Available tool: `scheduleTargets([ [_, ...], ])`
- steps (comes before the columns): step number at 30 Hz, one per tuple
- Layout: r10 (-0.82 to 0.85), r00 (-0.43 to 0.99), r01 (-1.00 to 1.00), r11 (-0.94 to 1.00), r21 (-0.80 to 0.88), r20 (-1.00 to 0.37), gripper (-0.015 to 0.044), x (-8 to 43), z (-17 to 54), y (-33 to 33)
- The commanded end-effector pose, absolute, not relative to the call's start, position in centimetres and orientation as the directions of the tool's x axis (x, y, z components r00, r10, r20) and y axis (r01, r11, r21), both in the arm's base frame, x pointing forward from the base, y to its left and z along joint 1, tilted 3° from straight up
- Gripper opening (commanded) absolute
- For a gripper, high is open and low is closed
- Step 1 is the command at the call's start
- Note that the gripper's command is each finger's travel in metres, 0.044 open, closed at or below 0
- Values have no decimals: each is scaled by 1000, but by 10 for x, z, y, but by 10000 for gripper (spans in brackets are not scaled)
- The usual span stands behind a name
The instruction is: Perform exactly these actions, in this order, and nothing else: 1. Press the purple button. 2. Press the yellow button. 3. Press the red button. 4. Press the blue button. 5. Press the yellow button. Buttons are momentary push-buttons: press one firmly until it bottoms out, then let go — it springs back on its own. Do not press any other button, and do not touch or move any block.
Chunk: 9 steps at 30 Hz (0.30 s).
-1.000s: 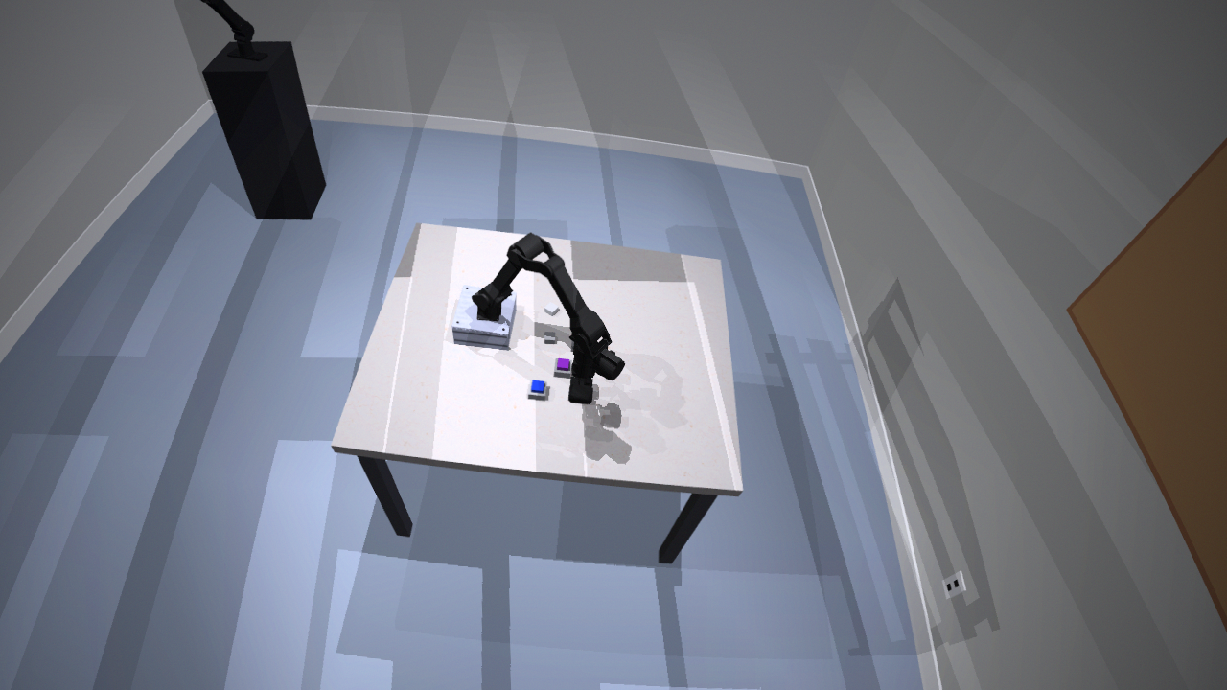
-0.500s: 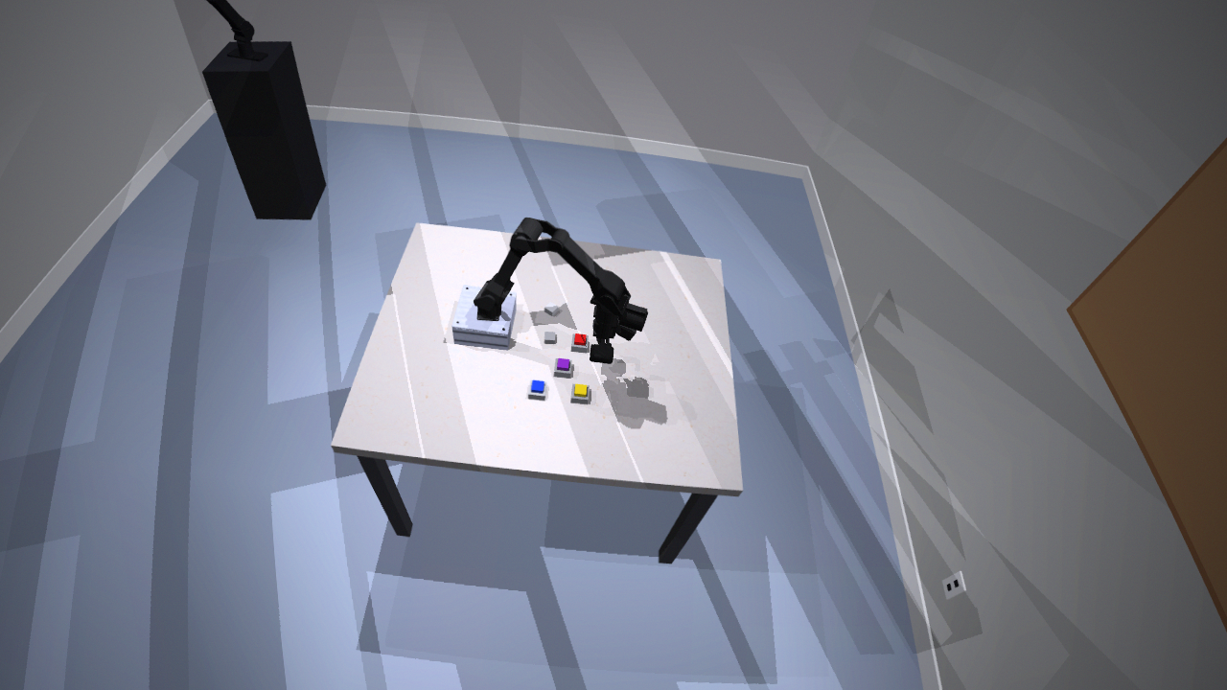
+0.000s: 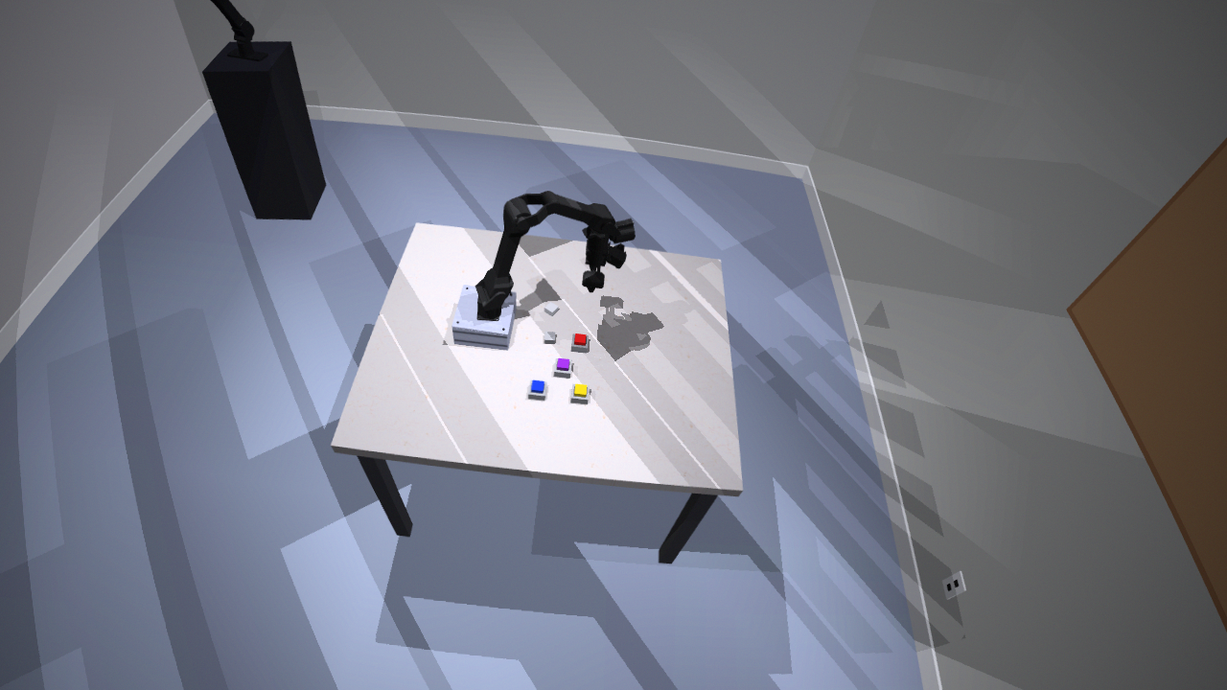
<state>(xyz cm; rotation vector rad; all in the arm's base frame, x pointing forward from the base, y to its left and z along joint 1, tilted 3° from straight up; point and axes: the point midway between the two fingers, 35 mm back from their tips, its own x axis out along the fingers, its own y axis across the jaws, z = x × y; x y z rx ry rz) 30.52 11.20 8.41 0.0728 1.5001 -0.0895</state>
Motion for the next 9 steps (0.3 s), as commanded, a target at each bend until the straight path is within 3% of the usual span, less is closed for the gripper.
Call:
scheduleTargets([
  [1, -20, 66, 108, 994, -12, -998, 400, 273, 89, 159],
  [9, -19, 67, 108, 994, -11, -998, 400, 258, 92, 177],
])
